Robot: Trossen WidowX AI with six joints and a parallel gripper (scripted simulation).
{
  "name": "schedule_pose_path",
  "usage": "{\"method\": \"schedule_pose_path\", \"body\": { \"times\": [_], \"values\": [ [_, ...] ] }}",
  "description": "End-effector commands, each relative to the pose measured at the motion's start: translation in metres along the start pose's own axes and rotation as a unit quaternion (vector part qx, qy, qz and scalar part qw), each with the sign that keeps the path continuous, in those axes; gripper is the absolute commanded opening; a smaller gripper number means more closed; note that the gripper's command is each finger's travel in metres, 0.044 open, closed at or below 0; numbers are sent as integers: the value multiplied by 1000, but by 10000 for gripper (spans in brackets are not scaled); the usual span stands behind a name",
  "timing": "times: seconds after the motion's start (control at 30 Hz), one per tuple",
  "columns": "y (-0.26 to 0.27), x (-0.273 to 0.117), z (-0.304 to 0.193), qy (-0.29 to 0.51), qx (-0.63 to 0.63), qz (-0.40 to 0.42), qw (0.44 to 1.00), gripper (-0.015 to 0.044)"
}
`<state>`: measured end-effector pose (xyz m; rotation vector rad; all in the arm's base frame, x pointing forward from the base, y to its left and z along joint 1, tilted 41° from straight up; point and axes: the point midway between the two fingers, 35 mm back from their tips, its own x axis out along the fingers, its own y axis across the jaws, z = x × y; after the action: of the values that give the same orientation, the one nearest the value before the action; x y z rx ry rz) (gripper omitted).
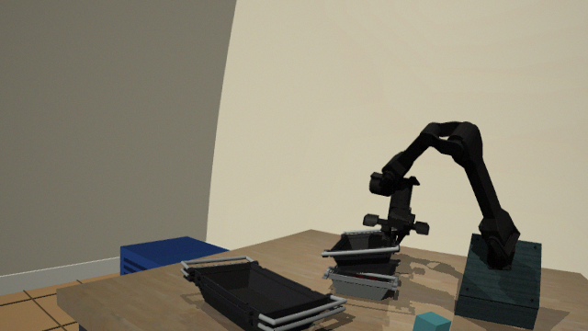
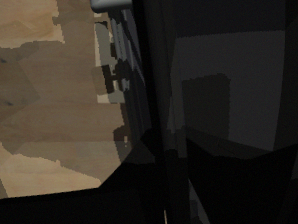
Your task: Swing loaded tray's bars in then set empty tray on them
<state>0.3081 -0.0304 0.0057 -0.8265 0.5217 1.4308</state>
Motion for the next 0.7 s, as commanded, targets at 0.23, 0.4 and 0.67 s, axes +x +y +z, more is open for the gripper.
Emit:
{"method": "schedule_pose_path", "body": {
  "times": [0.23, 0.4, 0.67],
  "values": [
    [3, 5, 0, 0, 2, 5, 1000, 0],
    [7, 12, 1, 0, 4, 11, 1000, 0],
    [7, 12, 1, 0, 4, 11, 1000, 0]
  ]
}}
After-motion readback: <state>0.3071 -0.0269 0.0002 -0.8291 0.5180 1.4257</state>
